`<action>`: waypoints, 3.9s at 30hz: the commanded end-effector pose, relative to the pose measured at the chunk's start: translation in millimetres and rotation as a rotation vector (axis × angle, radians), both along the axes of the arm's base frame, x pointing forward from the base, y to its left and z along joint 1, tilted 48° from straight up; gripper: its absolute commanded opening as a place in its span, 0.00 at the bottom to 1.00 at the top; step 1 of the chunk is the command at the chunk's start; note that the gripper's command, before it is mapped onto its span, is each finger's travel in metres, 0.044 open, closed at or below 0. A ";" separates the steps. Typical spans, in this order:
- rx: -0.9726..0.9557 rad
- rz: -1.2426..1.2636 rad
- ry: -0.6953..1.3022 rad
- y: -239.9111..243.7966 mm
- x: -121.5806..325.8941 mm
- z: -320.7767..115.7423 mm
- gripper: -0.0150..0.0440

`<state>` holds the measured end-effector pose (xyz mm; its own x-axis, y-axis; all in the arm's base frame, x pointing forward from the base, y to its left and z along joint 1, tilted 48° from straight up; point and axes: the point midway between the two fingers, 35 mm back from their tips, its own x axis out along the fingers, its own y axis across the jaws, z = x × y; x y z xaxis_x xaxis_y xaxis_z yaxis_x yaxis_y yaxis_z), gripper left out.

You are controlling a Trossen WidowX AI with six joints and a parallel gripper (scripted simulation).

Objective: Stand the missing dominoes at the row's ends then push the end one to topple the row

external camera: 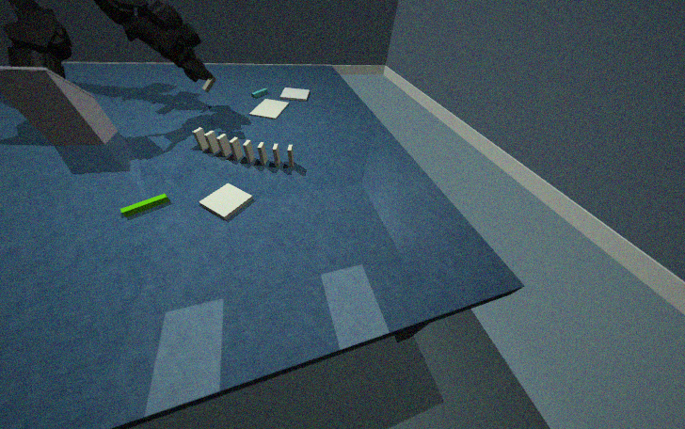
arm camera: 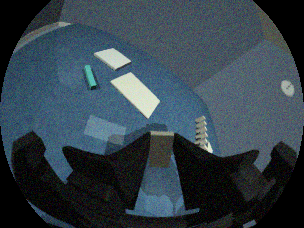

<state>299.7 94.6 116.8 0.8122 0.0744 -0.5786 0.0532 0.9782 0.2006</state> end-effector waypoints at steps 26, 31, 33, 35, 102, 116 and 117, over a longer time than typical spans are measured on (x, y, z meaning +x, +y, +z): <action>0.513 -0.341 -0.567 -10.7 -58.9 43.0 0.44; 0.580 -0.372 -0.601 -15.6 -66.5 44.4 0.44; 0.580 -0.372 -0.601 -15.6 -66.5 44.4 0.44; 0.580 -0.372 -0.601 -15.6 -66.5 44.4 0.44; 0.559 -0.352 -0.553 49.3 -53.1 -4.0 0.44; 0.561 -0.351 -0.547 63.0 -55.1 -25.3 0.44; 0.561 -0.351 -0.547 63.7 -55.3 -26.6 0.44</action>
<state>244.6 155.1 94.5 0.9959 -0.0742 -0.0517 0.0883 0.6762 0.7314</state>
